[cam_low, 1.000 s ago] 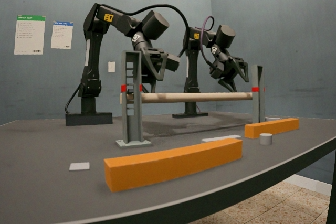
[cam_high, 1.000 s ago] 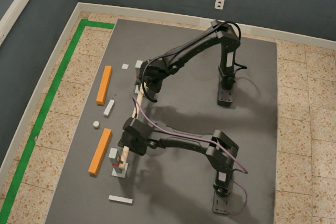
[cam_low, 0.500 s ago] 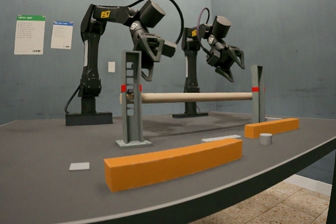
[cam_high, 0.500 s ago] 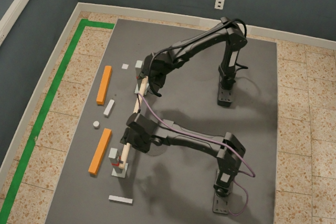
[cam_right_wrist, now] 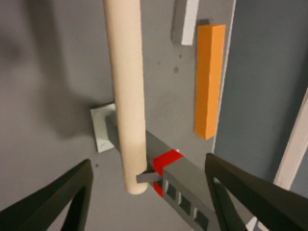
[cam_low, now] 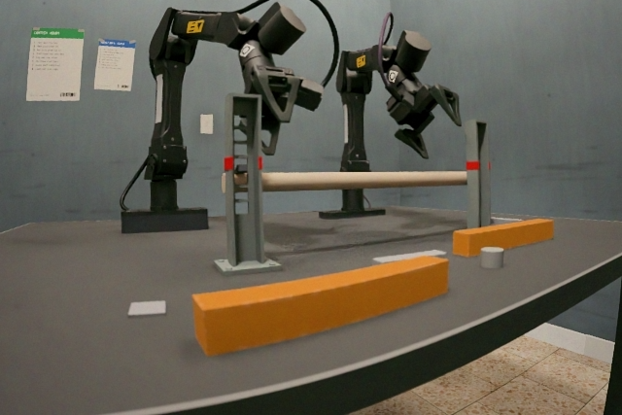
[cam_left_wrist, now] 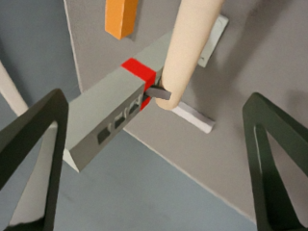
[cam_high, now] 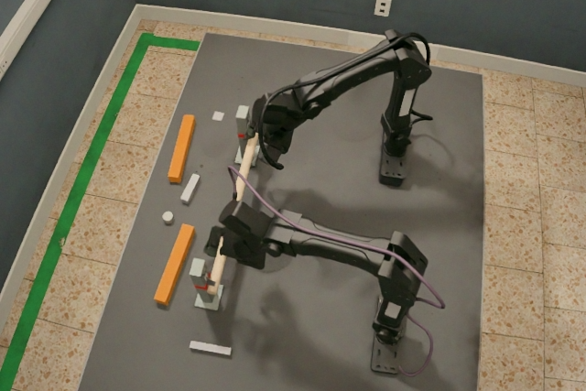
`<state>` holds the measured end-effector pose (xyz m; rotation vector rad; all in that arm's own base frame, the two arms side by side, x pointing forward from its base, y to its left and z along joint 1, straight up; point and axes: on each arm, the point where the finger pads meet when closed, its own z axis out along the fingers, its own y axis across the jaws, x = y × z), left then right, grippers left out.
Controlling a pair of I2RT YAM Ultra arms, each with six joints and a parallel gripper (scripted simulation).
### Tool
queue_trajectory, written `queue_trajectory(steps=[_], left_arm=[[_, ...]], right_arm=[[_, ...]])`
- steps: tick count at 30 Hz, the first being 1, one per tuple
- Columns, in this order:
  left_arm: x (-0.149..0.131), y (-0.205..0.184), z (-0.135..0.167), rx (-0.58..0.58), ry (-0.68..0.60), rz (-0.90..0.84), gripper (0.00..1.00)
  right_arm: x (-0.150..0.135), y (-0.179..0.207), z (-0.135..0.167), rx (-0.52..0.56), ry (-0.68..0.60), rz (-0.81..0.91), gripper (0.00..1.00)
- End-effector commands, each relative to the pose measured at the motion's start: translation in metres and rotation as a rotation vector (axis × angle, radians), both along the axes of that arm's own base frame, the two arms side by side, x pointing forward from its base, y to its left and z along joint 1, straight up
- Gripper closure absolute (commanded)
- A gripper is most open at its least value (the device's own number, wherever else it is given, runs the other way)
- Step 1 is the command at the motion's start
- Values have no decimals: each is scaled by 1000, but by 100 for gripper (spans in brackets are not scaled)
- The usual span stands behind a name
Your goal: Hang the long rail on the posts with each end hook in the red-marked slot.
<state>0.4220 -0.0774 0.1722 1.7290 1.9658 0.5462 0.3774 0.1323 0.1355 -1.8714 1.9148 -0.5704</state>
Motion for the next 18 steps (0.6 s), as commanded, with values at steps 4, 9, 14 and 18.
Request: queue_trajectory(steps=[4, 9, 14, 18], left_arm=[[22, 11, 51, -230, -170, 235, 0], [26, 18, 57, -377, -202, 383, 0], [27, 24, 56, -489, -213, 497, 0], [30, 29, 61, -605, -232, 601, 0]], right_arm=[[3, 3, 9, 18, -15, -7, 26], [3, 3, 8, 13, -20, -2, 26], [3, 3, 8, 13, -20, -2, 26], [3, 3, 8, 13, -20, -2, 26]])
